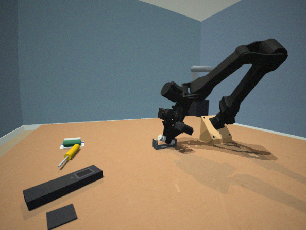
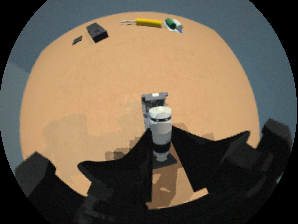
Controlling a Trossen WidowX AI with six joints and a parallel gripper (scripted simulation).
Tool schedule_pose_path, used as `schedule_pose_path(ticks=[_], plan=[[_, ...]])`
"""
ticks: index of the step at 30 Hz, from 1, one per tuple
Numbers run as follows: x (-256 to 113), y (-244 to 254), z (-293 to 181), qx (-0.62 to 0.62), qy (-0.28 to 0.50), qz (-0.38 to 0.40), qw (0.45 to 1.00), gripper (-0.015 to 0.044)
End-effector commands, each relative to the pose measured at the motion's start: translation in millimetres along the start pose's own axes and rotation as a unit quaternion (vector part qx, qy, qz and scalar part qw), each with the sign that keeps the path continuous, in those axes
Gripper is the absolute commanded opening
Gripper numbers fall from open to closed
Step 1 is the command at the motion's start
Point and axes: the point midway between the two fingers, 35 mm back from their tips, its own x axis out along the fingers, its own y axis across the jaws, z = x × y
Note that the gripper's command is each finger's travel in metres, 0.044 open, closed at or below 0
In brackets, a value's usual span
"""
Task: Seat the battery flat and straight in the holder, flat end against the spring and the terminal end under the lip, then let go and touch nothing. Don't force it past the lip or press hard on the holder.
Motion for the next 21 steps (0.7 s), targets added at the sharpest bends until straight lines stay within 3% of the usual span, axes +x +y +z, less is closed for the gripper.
schedule_pose_path(ticks=[1,21], plan=[[2.1,-3.5,-4.2,0.003,0.016,-0.008,1.0,0.0083],[7.4,-5.0,-1.1,-0.001,0.07,-0.012,0.997,0.0083]])
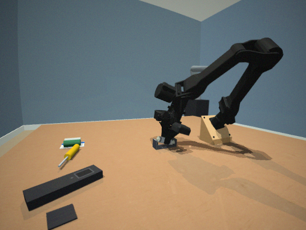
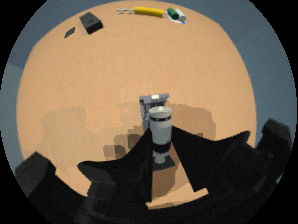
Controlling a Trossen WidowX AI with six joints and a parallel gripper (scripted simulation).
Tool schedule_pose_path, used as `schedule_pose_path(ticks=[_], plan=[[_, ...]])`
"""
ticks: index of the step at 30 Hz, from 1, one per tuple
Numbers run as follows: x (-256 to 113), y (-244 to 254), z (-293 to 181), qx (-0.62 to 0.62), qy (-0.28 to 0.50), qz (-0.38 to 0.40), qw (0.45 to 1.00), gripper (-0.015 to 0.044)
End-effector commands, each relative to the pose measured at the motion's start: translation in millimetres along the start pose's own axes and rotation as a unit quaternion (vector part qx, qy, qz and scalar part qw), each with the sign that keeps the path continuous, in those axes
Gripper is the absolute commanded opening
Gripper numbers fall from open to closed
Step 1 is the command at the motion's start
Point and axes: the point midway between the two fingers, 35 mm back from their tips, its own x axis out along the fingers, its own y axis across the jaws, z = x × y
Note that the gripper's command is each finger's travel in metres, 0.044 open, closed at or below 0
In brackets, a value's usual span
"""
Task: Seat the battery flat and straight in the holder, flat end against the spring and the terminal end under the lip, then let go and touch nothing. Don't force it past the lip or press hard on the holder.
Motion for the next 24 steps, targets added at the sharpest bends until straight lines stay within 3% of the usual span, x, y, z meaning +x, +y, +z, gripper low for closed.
schedule_pose_path(ticks=[1,24], plan=[[2.7,-3.0,-5.5,0.003,0.019,-0.006,1.0,0.0083],[5.9,-1.6,-3.1,-0.004,0.084,-0.008,0.996,0.0083]])
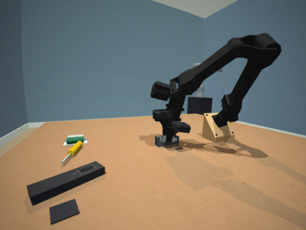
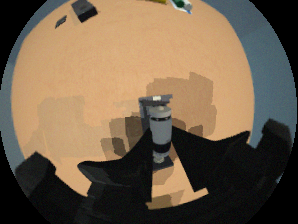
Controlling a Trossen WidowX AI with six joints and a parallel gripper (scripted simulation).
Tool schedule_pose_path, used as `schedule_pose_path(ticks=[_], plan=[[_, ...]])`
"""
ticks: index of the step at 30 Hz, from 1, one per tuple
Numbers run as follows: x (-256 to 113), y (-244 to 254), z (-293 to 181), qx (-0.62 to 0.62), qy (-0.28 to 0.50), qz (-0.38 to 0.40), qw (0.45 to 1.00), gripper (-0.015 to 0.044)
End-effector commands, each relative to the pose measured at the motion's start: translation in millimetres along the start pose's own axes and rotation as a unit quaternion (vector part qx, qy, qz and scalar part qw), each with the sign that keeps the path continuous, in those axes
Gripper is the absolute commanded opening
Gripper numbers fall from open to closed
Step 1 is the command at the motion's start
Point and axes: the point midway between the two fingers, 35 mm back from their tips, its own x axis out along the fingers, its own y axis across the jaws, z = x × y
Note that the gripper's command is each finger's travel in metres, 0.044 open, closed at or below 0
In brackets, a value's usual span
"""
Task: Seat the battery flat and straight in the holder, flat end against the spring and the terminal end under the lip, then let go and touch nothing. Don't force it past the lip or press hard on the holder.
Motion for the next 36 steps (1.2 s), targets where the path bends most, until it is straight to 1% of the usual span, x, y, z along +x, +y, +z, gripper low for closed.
schedule_pose_path(ticks=[1,36], plan=[[2.8,-1.2,-6.4,0.004,0.021,-0.002,1.0,0.0083],[2.9,4.9,-3.4,-0.008,0.122,-0.006,0.992,0.0083]])
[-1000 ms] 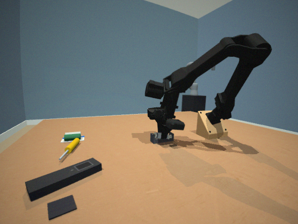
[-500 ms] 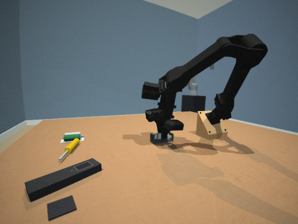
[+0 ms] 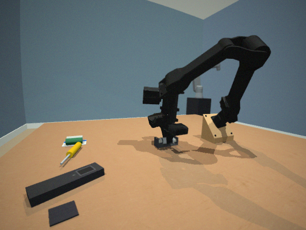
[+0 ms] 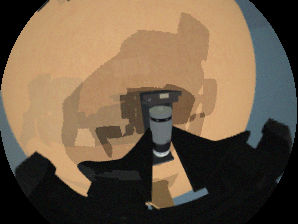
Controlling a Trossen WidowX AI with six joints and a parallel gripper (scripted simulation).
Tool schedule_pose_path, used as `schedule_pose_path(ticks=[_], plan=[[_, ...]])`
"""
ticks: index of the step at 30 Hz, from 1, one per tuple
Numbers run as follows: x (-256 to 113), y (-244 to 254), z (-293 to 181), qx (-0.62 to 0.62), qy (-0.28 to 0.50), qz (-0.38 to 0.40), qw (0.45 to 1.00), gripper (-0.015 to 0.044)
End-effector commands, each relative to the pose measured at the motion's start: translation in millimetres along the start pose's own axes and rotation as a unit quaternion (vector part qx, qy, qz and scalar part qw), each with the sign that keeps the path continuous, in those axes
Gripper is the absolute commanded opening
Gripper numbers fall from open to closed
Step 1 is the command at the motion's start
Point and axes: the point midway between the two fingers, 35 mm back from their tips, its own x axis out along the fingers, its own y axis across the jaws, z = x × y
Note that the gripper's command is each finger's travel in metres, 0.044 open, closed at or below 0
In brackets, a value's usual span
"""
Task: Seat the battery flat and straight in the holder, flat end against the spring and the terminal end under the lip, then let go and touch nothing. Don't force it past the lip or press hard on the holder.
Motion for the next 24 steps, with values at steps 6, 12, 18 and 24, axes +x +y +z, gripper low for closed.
schedule_pose_path(ticks=[6,12,18,24], plan=[[2.1,1.8,-3.2,0.0,0.023,-0.001,1.0,0.0083],[2.0,1.8,-0.2,0.0,0.023,-0.001,1.0,0.0083],[1.8,1.9,5.7,0.0,0.022,-0.002,1.0,0.0083],[1.5,2.0,11.8,0.0,0.02,-0.002,1.0,0.0083]])
